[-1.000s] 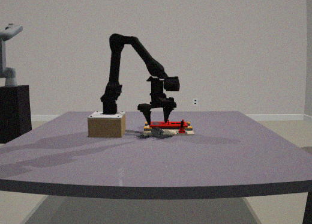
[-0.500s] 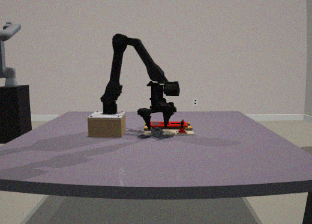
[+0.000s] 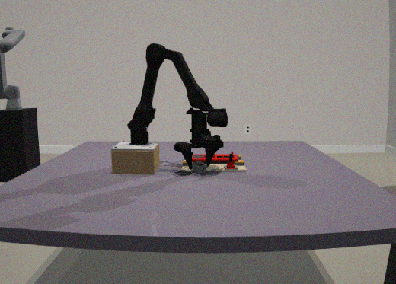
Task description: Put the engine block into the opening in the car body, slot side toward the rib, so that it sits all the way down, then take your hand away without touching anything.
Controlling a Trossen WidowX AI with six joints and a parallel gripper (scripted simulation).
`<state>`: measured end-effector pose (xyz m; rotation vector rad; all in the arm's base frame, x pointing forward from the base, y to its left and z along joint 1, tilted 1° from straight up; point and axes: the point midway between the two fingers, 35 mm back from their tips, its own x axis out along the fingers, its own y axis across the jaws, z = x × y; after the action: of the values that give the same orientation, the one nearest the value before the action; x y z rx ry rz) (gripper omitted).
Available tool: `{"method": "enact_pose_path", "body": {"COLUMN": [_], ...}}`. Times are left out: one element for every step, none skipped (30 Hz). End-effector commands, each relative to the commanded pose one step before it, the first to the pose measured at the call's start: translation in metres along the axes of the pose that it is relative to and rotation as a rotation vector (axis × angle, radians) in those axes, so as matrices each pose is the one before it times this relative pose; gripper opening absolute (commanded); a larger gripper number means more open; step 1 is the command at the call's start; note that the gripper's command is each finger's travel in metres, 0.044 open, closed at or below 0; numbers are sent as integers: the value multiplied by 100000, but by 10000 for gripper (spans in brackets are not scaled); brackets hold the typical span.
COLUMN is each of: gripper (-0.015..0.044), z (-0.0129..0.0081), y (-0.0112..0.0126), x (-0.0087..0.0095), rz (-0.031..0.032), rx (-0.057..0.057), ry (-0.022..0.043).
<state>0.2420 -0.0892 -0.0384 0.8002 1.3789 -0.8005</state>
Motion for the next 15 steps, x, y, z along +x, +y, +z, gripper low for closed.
{"method": "enact_pose_path", "body": {"gripper": [282, 256, 230, 204, 178, 151, 145, 138, 131, 125, 118, 111, 105, 78, 52], "z": [-160, 0, 0, 0, 0, 0, 0, 0, 0, 0, 0, 0, 0, 0, 0], "y": [-59, 0, 0, 0, 0, 0, 0, 0, 0, 0, 0, 0, 0, 0, 33], "x": [206, 0, 0, 0, 0, 0, 0, 0, 0, 0, 0, 0, 0, 0, -20], "rz": [-10, 0, 0, 0, 0, 0, 0, 0, 0, 0, 0, 0, 0, 0, 149], "rx": [-286, 0, 0, 0, 0, 0, 0, 0, 0, 0, 0, 0, 0, 0, -151], "ry": [615, 0, 0, 0, 0, 0, 0, 0, 0, 0, 0, 0, 0, 0, -55]}}
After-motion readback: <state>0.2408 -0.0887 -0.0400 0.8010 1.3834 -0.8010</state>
